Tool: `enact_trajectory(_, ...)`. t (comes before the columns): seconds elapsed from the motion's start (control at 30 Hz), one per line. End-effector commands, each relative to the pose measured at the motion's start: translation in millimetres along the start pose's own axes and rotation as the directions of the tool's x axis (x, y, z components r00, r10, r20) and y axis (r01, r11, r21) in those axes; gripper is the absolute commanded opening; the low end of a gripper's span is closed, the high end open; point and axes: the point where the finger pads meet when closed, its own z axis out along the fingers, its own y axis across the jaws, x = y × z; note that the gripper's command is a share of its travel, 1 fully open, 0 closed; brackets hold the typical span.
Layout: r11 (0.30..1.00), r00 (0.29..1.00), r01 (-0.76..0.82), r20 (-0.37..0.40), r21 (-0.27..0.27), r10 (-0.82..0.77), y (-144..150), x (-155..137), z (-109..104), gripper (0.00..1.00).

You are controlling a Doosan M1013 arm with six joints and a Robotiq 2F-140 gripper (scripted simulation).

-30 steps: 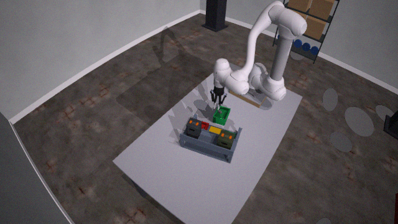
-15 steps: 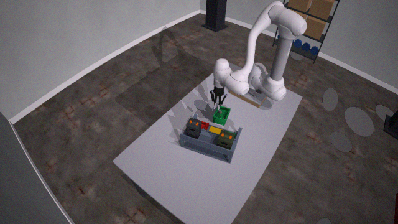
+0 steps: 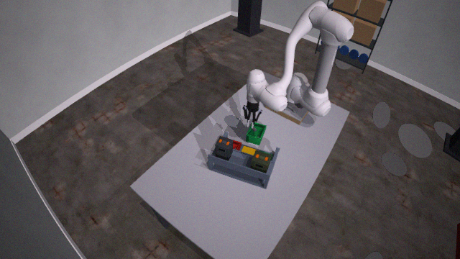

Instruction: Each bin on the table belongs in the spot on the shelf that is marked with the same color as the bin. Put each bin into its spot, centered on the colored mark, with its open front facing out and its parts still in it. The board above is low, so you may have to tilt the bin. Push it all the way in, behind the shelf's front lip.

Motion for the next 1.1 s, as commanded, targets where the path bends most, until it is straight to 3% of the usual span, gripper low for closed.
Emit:
enact_trajectory(0.0,1.0,1.0,0.0,0.0,0.0,0.0,0,0,4,0.24)
enact_trajectory(1.07,1.0,1.0,0.0,0.0,0.0,0.0,0,0,30,0.24)
